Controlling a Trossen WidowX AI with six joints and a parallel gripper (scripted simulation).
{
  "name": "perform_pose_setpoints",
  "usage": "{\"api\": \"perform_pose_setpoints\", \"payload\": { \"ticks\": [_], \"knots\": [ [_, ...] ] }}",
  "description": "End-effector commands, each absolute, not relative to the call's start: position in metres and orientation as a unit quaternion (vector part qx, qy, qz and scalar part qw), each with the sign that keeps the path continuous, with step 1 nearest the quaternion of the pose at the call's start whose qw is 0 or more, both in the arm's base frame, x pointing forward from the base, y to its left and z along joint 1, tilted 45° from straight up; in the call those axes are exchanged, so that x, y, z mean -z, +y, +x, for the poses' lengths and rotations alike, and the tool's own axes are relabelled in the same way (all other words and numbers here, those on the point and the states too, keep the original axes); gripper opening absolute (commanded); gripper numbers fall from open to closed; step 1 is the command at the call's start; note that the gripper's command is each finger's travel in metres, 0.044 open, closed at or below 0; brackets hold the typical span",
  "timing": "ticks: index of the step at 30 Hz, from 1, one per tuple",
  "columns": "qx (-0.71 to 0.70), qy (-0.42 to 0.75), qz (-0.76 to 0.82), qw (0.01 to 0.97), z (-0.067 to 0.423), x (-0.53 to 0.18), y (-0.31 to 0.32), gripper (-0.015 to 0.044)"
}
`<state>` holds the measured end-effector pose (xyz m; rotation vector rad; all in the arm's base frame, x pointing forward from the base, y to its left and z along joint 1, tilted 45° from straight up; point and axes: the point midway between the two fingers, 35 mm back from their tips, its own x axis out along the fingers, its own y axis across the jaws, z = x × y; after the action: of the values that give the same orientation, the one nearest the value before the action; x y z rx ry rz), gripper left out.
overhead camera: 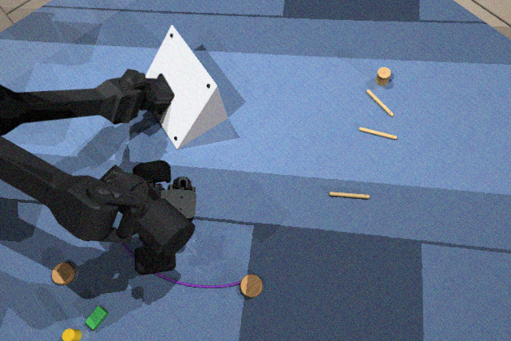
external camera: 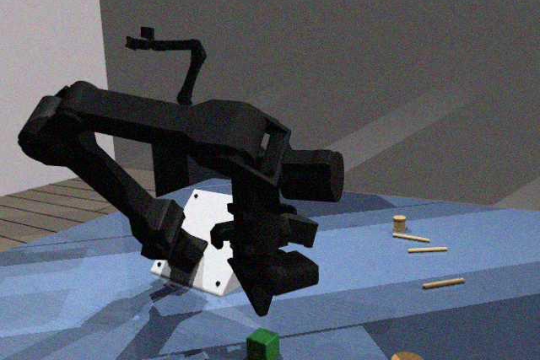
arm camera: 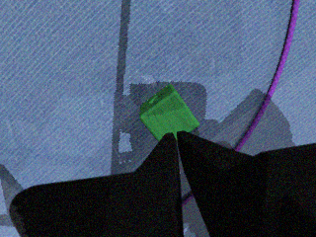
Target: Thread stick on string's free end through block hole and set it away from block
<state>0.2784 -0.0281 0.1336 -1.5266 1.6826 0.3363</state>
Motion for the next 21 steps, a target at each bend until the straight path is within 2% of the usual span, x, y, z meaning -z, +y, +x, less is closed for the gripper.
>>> {"api": "perform_pose_setpoints", "payload": {
  "ticks": [1, 8, 12, 21],
  "knots": [
    [-0.134, 0.668, -0.606, 0.41, 0.278, -0.134, -0.028, 0.0],
    [-0.134, 0.668, -0.606, 0.41, 0.278, -0.134, -0.028, 0.0],
    [-0.045, 0.68, -0.547, 0.487, 0.276, -0.138, -0.033, 0.0105],
    [0.274, 0.623, -0.258, 0.685, 0.267, -0.156, -0.052, 0.0341]
  ]
}}
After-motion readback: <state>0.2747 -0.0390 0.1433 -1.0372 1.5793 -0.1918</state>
